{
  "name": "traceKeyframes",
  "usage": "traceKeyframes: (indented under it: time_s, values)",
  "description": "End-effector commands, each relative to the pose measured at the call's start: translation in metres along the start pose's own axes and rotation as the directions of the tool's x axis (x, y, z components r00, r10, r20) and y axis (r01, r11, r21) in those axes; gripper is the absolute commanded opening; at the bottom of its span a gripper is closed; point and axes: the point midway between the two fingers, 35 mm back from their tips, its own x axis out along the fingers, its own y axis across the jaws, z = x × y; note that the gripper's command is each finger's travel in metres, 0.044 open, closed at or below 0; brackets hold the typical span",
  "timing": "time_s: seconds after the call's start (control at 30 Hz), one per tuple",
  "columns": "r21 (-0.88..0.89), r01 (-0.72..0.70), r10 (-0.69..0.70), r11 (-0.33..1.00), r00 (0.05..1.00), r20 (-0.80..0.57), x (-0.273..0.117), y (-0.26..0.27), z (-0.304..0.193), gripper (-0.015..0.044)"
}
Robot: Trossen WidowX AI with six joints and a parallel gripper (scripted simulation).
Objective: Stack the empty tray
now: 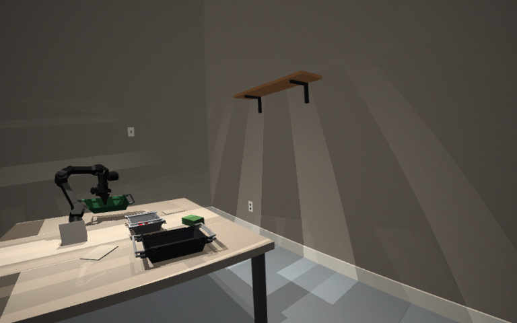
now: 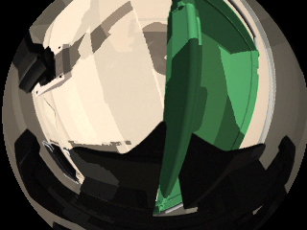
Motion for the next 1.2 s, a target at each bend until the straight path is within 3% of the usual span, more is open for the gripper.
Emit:
traceKeyframes:
  time_s: [0.0,1.17]
  values:
    - [0.047,0.007,-0.005,0.999,1.0,-0.026,-0.007,0.0,-0.018,0.0]
    - [0.505,-0.013,0.035,0.863,0.999,-0.034,-0.021,0.079,-0.143,0.0]
